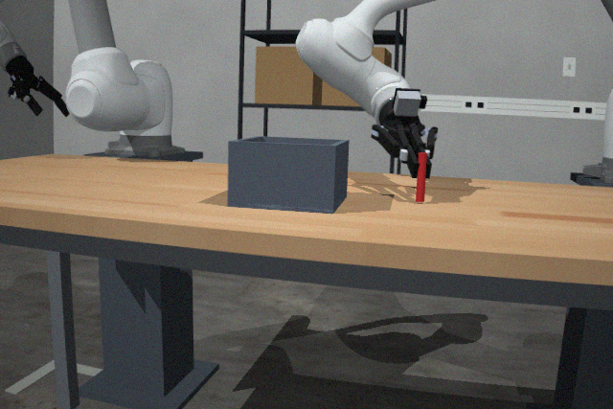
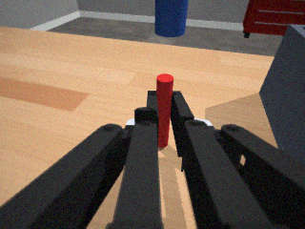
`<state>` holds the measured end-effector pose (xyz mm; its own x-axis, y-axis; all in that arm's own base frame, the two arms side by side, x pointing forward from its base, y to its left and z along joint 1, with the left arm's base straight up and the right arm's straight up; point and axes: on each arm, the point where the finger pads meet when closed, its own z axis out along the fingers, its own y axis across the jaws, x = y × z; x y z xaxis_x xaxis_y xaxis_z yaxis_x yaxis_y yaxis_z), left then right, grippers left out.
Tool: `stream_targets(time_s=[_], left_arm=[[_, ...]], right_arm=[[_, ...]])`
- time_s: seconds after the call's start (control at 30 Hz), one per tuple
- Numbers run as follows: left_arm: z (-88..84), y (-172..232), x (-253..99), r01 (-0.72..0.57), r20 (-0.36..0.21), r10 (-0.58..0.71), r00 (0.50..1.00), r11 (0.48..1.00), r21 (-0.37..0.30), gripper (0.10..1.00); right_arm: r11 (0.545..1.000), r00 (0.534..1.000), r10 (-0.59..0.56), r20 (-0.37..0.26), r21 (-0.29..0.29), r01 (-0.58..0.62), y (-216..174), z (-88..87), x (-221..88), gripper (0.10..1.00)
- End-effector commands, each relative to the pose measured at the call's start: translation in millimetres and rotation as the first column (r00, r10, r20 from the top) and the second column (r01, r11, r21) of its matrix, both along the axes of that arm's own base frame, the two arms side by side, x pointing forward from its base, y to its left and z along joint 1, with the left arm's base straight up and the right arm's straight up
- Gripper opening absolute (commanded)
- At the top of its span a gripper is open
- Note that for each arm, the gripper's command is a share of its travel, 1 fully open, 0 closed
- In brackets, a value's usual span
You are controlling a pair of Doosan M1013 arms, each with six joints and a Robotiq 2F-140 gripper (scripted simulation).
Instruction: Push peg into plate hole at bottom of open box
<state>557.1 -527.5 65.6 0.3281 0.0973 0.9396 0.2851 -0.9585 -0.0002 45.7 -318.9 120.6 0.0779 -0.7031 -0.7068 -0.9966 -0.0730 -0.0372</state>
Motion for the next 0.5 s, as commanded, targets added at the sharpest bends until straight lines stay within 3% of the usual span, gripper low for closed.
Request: stream_targets(time_s=[0.0,0.47], left_arm=[[-0.5,-0.3,0.2,0.000,0.001,0.000,1.000,1.000,-0.001,0.099],[-2.2,-0.3,0.2,0.000,0.001,0.000,1.000,1.000,-0.001,0.099]], right_arm=[[1.000,1.000,0.000,0.000,-0.001,0.000,-0.3,0.4,0.1,1.000],[1.000,1.000,0.000,0.000,-0.001,0.000,-0.3,0.4,0.1,1.000]])
